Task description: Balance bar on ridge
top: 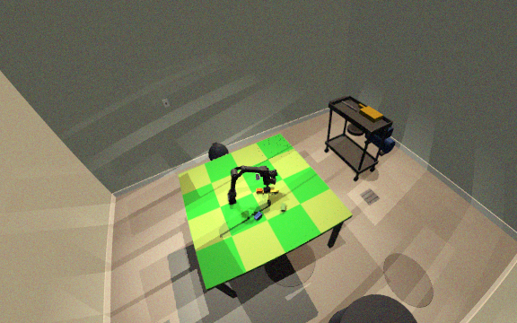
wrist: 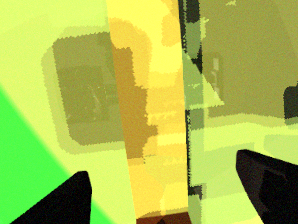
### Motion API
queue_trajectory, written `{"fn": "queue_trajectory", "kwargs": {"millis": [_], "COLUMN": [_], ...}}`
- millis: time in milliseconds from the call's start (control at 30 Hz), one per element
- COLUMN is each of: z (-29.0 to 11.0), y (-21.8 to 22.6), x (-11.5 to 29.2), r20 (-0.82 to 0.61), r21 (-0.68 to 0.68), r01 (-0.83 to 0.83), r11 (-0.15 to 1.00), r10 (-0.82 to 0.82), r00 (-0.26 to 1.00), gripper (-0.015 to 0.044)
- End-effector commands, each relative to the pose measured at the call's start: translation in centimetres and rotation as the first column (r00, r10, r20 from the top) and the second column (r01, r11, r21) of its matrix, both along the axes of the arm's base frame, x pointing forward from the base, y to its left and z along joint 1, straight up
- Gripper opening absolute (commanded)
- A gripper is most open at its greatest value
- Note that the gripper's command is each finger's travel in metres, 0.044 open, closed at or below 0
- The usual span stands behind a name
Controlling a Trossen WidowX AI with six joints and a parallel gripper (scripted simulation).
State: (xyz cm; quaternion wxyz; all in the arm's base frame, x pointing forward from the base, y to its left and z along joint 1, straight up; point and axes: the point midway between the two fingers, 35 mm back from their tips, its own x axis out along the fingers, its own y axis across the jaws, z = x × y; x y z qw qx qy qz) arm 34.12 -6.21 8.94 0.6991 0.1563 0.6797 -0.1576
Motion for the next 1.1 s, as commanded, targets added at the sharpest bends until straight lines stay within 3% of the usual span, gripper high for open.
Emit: {"fn": "queue_trajectory", "kwargs": {"millis": [0,1067], "z": [-1.5,-4.0], "y": [0.1,0.1], "x": [0.0,0.0], "r20": [0.002,0.002], "r21": [0.003,0.003], "r01": [0.006,0.006], "r11": [1.0,1.0], "r10": [-0.006,-0.006], "r00": [1.0,1.0], "gripper": [0.0315,0.0315]}}
